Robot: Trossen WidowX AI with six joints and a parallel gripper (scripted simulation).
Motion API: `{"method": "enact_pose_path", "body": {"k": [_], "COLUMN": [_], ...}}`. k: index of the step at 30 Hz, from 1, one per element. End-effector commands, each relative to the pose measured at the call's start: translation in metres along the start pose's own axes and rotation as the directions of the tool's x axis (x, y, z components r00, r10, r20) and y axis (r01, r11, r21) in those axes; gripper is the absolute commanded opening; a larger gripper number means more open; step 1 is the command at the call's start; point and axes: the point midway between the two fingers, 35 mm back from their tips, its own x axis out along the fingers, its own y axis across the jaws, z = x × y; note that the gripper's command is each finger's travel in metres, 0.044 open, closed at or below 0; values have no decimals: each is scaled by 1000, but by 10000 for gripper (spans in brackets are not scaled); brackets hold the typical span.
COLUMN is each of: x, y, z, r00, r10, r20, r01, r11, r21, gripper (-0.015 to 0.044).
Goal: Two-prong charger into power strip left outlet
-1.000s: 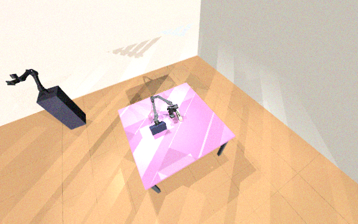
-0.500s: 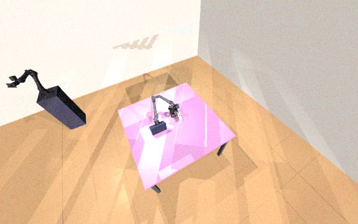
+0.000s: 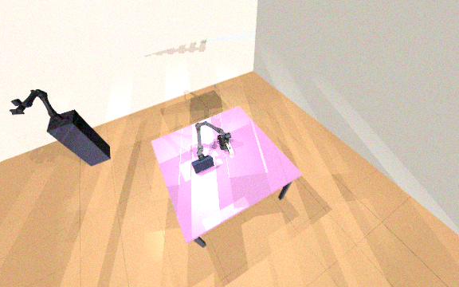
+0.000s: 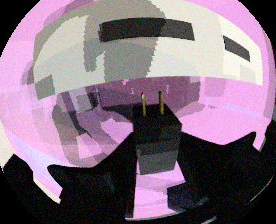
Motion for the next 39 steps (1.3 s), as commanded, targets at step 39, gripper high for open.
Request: {"method": "enact_pose_path", "body": {"k": [39], "x": [-2], "y": [4], "z": [7], "r00": [1000], "r10": [6], "r20": [3], "r01": [-6], "r11": [1000], "r21": [4], "gripper": [0]}}
